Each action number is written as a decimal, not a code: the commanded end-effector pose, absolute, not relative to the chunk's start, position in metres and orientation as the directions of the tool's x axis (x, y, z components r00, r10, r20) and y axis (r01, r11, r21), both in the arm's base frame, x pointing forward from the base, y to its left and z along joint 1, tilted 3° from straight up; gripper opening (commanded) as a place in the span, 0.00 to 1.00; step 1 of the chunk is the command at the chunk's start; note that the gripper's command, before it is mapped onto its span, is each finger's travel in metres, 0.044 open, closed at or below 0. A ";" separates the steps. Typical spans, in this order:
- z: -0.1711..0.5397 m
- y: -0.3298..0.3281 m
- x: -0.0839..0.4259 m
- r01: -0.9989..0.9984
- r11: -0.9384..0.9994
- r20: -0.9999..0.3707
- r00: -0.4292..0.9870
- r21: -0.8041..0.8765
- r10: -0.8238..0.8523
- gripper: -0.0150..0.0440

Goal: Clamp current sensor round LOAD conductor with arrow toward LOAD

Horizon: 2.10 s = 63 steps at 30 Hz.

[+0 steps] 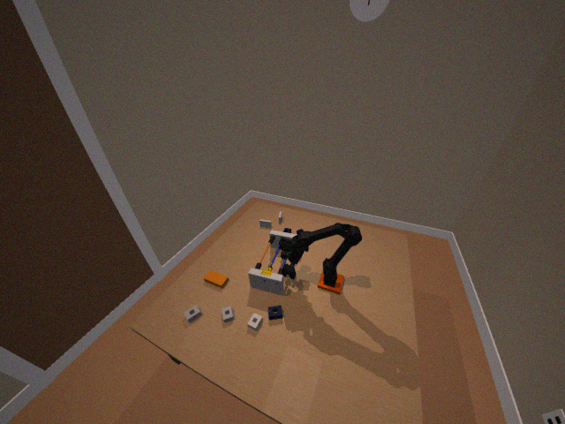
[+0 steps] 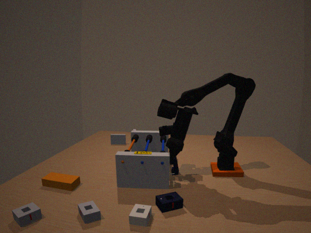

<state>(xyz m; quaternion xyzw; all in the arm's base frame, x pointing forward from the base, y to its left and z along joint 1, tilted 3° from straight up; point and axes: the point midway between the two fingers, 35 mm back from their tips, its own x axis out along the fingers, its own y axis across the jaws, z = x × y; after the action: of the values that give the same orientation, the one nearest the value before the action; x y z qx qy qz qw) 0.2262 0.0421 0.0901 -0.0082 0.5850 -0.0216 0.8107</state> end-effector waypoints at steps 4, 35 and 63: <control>0.089 0.042 0.226 0.026 0.999 -0.949 0.313 -0.039 -0.045 0.77; 0.091 0.040 0.202 0.017 0.999 -0.953 0.299 -0.041 -0.044 0.25; 0.088 0.038 0.177 0.009 0.999 -0.955 0.292 -0.039 -0.040 0.79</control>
<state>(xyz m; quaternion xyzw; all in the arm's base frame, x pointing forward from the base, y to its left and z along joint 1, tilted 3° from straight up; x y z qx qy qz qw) 0.1770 0.0377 0.0872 -0.0128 0.5950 -0.0152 0.8035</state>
